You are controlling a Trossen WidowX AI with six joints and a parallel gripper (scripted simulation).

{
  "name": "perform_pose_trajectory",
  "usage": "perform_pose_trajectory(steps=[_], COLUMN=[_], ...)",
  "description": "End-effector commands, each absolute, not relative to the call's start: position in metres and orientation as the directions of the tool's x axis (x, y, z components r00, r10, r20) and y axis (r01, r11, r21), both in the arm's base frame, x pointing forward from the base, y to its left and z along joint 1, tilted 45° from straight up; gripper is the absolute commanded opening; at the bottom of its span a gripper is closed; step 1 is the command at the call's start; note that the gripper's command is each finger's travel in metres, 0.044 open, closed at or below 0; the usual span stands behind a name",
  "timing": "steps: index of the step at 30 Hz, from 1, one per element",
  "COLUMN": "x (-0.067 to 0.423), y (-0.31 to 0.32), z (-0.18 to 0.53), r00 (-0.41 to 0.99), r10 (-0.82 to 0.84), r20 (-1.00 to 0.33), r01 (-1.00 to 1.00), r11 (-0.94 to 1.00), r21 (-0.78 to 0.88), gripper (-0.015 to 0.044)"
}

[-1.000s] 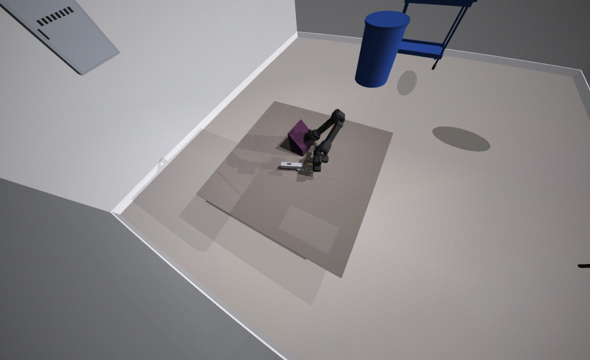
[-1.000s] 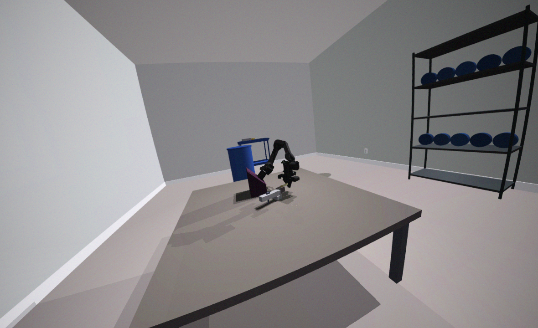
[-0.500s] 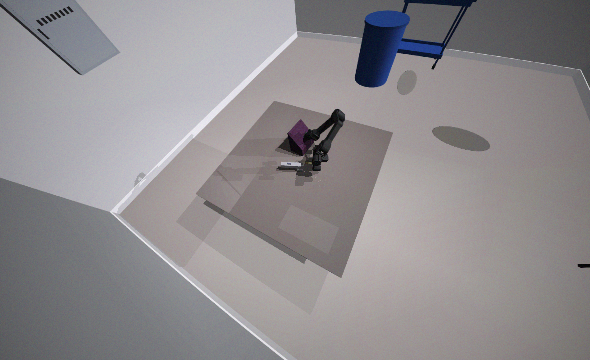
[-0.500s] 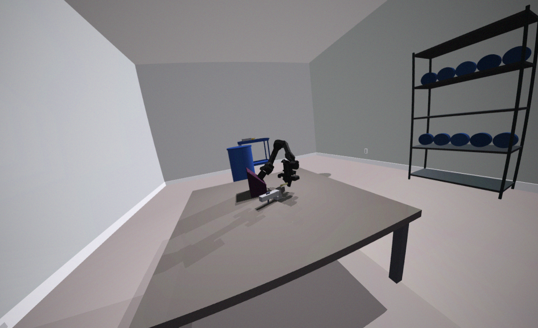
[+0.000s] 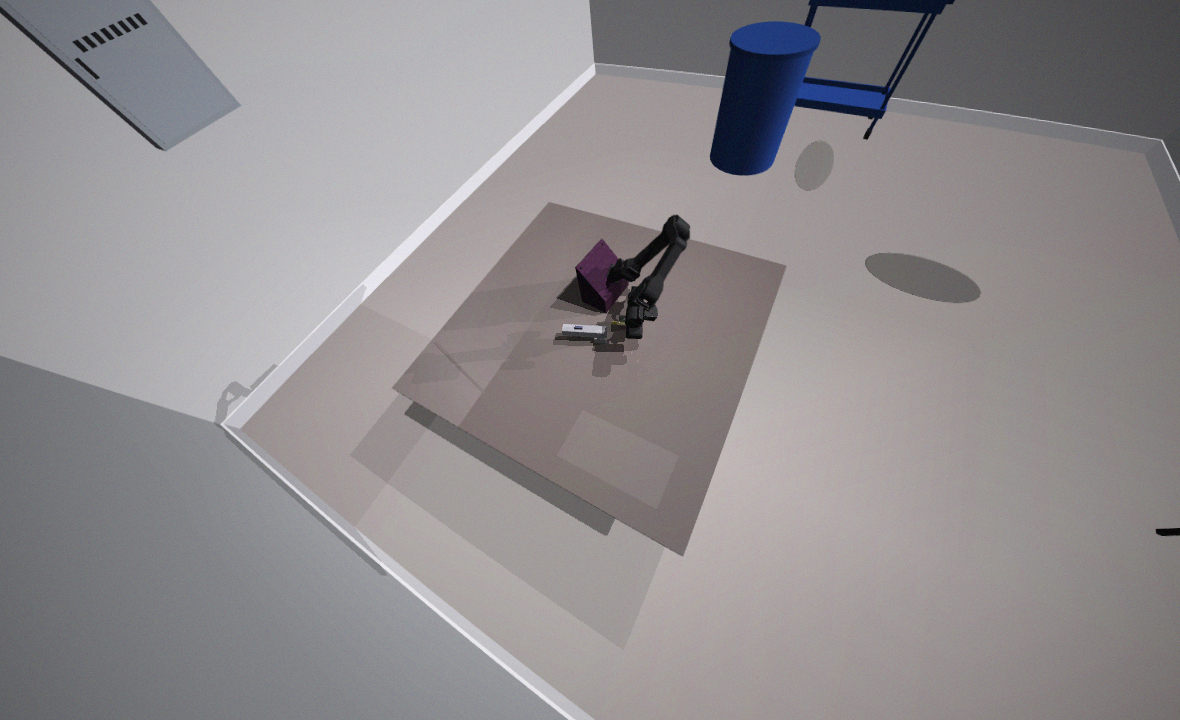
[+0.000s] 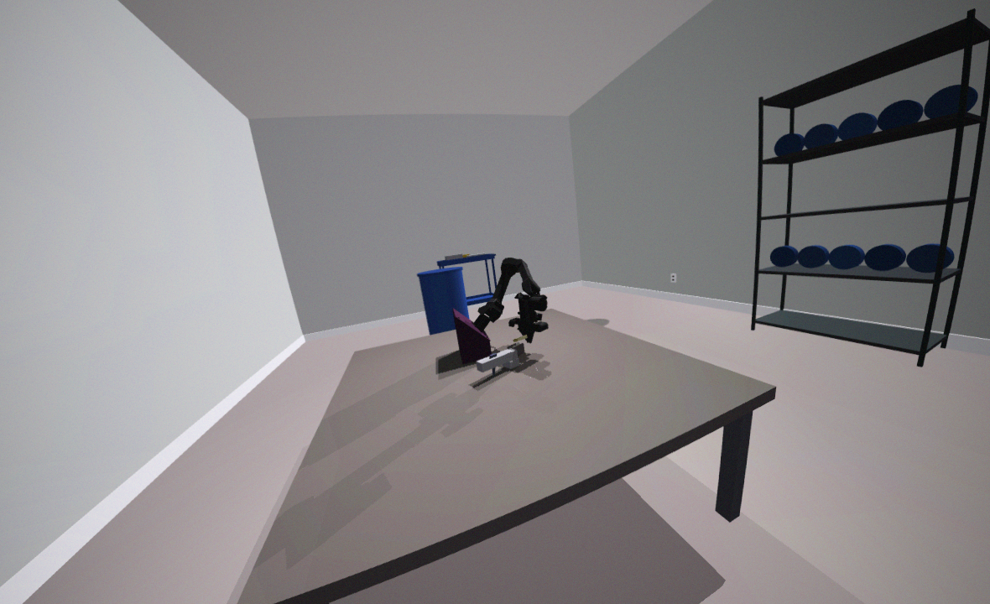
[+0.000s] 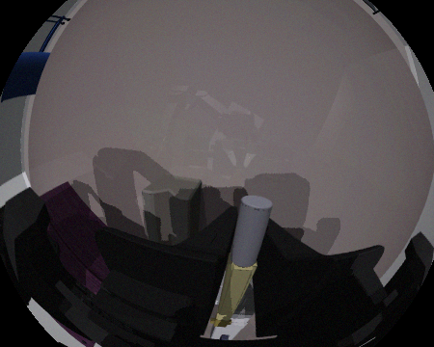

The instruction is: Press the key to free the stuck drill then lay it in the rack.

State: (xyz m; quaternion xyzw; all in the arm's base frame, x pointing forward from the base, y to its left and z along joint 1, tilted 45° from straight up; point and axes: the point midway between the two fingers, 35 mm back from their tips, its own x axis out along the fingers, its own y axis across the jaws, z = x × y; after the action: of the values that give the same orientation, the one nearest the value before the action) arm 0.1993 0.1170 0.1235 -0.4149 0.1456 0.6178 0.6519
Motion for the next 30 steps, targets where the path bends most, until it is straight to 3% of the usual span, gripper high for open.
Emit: perform_pose_trajectory(steps=[1, 30], x=[0.192, 0.143], y=[0.117, 0.118], z=[0.123, 0.116], r00=[0.195, 0.193], r10=[0.688, 0.688], r20=[-0.699, -0.7], r01=[-0.926, -0.927], r11=[-0.107, -0.107], r21=[-0.363, -0.36], gripper=[0.0, 0.0])
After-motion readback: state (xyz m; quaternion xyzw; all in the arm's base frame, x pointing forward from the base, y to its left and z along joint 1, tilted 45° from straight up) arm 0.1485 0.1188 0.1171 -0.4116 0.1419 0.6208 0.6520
